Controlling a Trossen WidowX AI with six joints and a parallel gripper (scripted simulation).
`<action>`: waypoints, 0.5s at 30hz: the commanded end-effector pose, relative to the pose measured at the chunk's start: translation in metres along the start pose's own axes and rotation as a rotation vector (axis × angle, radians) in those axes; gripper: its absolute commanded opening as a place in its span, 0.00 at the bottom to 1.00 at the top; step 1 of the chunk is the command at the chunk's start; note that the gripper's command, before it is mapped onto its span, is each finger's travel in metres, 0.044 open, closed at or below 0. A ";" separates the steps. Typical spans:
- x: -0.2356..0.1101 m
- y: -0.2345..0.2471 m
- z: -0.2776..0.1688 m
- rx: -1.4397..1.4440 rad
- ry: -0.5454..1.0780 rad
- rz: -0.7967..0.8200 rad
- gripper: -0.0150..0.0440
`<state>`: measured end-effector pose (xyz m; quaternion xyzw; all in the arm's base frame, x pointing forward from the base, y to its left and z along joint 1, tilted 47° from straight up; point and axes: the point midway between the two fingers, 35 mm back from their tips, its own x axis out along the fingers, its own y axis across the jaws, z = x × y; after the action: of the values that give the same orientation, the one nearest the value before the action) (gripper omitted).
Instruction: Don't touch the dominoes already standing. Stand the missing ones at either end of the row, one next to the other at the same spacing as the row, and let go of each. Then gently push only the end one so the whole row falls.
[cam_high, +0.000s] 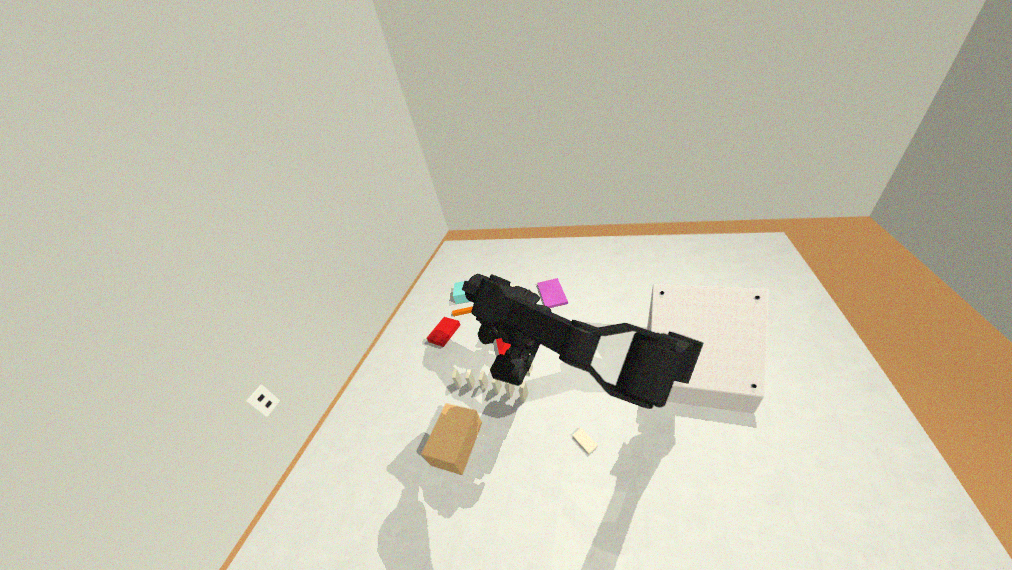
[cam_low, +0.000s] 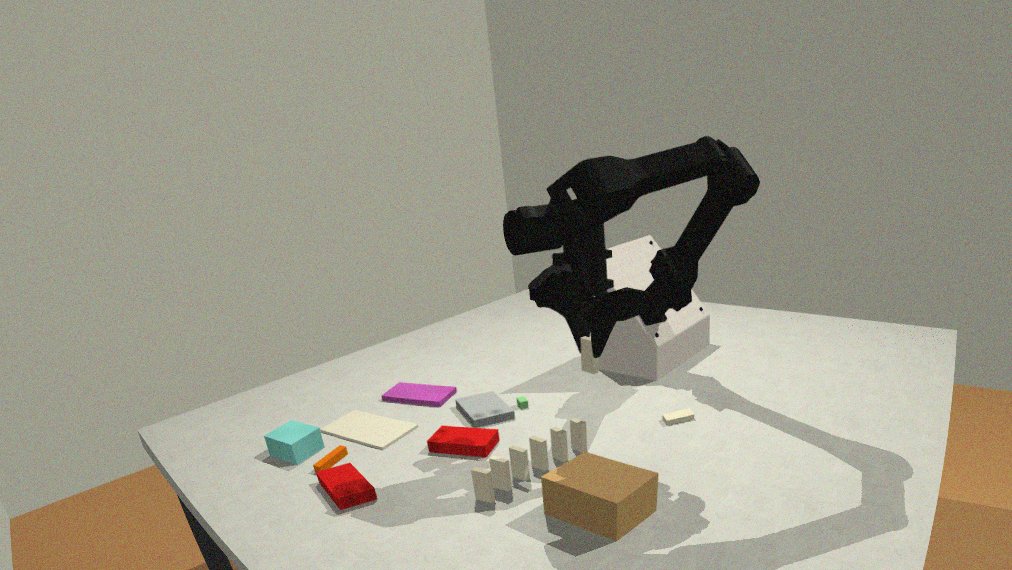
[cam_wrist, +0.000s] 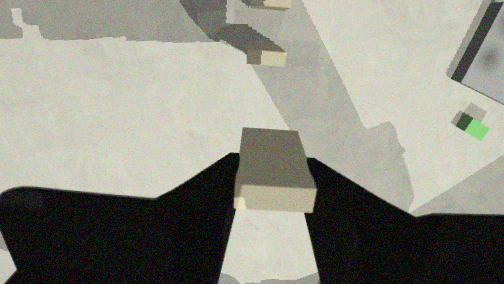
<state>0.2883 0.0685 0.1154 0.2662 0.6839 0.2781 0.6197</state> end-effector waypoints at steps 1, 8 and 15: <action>0.023 -0.001 0.001 0.007 0.007 0.001 0.44; 0.061 0.000 0.001 0.001 0.007 -0.001 0.44; 0.097 0.002 -0.004 0.001 0.008 0.008 0.44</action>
<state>0.2820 0.1262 0.0607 0.2622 0.6832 0.2812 0.6208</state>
